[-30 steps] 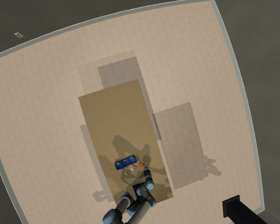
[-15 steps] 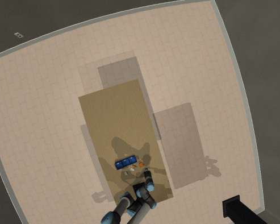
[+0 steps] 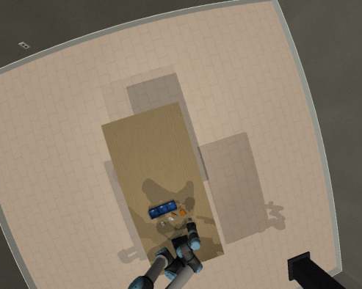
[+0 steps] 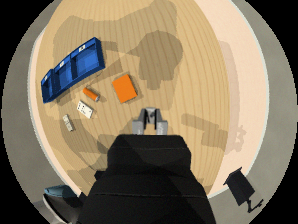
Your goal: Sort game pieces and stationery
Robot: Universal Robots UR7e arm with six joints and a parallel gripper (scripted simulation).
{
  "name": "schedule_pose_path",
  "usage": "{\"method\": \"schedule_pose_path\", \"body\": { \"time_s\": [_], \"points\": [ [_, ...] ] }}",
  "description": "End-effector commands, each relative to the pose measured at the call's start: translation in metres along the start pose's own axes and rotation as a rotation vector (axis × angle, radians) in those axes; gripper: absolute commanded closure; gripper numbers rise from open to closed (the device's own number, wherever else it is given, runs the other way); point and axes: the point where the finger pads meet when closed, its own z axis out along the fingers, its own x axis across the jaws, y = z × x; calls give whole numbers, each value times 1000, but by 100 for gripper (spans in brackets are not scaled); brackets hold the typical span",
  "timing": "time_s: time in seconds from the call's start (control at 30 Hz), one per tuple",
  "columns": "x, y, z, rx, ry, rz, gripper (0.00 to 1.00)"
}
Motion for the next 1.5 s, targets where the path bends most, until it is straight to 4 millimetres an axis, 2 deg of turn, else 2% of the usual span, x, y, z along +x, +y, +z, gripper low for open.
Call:
{"method": "schedule_pose_path", "body": {
  "time_s": [0.0,0.5,0.97,1.03,1.47],
  "points": [
    [0,1,-1,-4,-2,1,68],
    [0,1,-8,-4,-2,1,68],
    [-78,-30,-8,-4,-2,1,68],
    [-78,-30,-8,-4,-2,1,68],
    [-151,-59,-8,-4,-2,1,68]
  ]
}}
